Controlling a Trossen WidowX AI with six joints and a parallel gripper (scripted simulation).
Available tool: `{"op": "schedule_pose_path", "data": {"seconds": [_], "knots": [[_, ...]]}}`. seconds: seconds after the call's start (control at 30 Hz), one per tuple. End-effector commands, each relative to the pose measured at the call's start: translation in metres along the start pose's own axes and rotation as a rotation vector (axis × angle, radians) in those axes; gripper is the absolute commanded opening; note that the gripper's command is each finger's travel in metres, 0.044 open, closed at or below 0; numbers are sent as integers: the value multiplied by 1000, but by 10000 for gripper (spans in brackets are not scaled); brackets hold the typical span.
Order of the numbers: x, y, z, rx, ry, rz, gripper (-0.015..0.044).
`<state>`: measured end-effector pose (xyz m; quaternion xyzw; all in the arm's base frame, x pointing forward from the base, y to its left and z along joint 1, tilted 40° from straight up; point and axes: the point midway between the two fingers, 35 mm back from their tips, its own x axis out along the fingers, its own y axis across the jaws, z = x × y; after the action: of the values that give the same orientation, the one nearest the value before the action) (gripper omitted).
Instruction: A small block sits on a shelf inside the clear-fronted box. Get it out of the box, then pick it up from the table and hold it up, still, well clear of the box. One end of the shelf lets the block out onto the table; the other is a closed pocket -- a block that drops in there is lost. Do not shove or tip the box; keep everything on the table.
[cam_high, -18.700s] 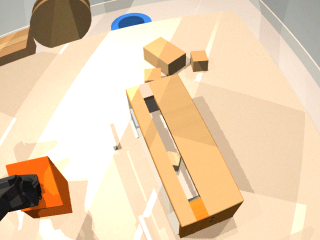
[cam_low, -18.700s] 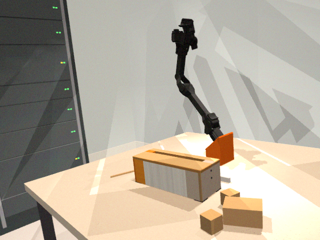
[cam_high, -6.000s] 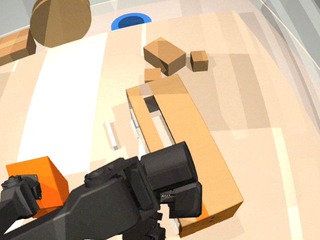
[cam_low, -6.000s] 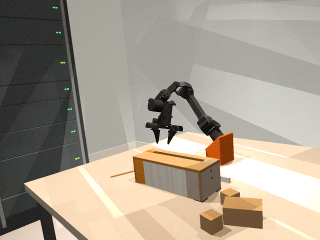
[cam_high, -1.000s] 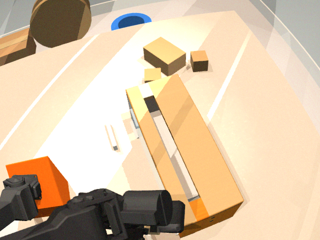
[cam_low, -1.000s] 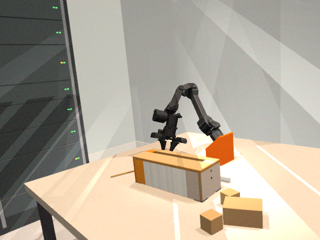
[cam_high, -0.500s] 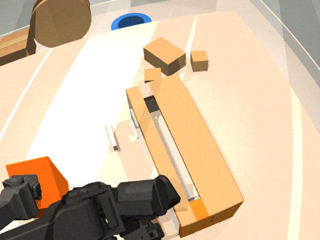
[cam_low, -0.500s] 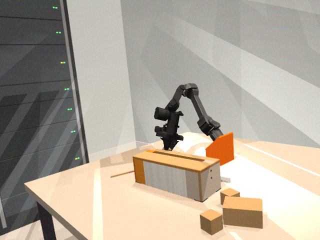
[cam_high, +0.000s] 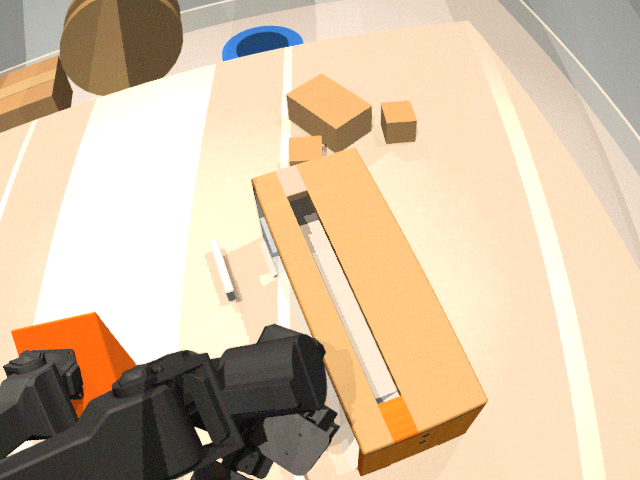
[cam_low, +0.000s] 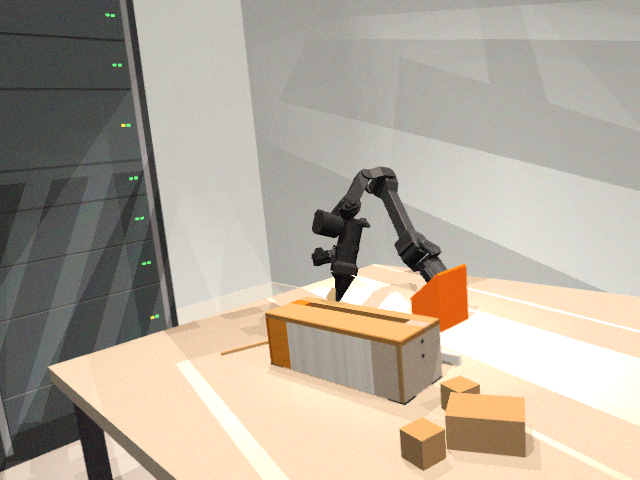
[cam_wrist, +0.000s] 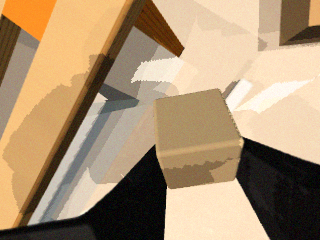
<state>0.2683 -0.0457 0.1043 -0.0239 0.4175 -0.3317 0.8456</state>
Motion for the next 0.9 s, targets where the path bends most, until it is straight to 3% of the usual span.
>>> {"op": "schedule_pose_path", "data": {"seconds": [0.0,0.87], "knots": [[-6,-1,1,-187,-13,-7,0],[-27,-2,-5,-1222,-20,-72,0]]}}
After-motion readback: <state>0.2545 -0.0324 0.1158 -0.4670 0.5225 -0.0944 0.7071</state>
